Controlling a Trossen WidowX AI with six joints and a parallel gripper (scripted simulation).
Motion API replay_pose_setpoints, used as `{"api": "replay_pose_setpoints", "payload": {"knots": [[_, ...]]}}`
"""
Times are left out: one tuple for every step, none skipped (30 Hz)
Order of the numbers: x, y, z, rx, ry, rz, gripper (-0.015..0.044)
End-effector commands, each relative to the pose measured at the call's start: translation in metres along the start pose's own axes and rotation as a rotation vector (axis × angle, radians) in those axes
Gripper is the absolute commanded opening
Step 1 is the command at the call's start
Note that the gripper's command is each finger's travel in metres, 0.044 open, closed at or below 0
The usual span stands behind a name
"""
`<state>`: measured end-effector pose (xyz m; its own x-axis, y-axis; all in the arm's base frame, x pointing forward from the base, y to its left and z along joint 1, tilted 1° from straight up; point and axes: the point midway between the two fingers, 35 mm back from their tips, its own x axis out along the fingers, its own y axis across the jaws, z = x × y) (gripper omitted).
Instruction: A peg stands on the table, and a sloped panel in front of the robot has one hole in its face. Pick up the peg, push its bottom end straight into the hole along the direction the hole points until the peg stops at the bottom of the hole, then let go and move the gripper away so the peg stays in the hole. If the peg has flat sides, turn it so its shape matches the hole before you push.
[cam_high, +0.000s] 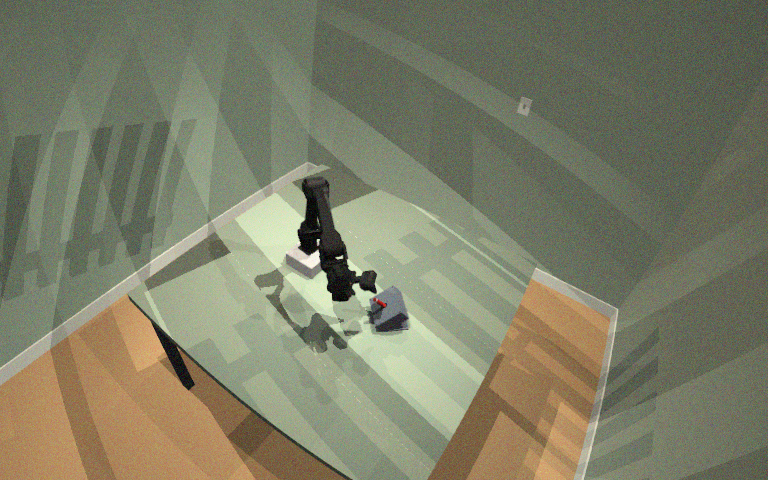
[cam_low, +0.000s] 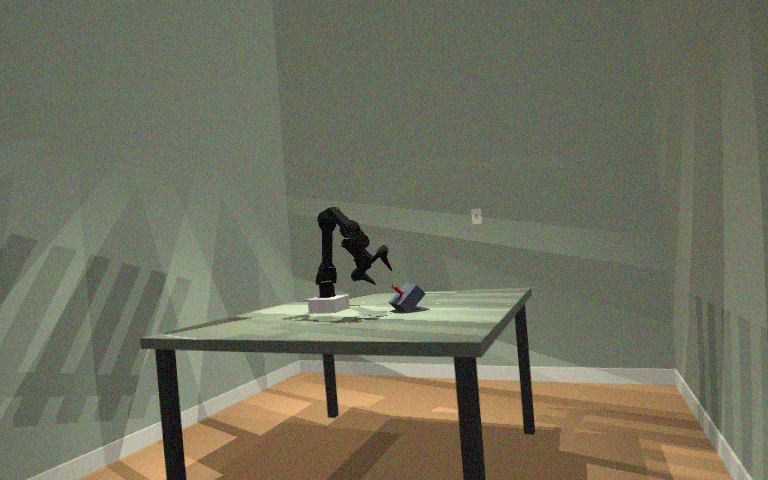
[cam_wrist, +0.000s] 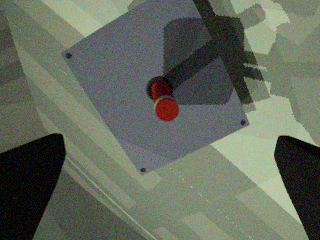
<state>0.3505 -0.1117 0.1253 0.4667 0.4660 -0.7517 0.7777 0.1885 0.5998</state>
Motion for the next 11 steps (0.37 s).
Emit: {"api": "replay_pose_setpoints", "payload": {"knots": [[-0.0090,0.0011,0.0002,-0.006,0.000,0.006,0.0440],[-0.0110,0.0009,0.0002,-0.006,0.000,0.006,0.0440],[-0.0127,0.0008,0.0002,-0.006,0.000,0.005,0.0440],[-0.0137,0.0007,0.0002,-0.006,0.000,0.005,0.0440],[-0.0140,0.0007,0.0002,-0.006,0.000,0.005,0.0440],[-0.0140,0.0007,0.0002,-0.006,0.000,0.005,0.0440],[-0.0140,0.0007,0.0002,-0.006,0.000,0.005,0.0440],[-0.0140,0.0007,0.0002,-0.006,0.000,0.005,0.0440],[-0.0140,0.0007,0.0002,-0.006,0.000,0.005,0.0440],[-0.0140,0.0007,0.0002,-0.006,0.000,0.005,0.0440],[-0.0140,0.0007,0.0002,-0.006,0.000,0.005,0.0440]]}}
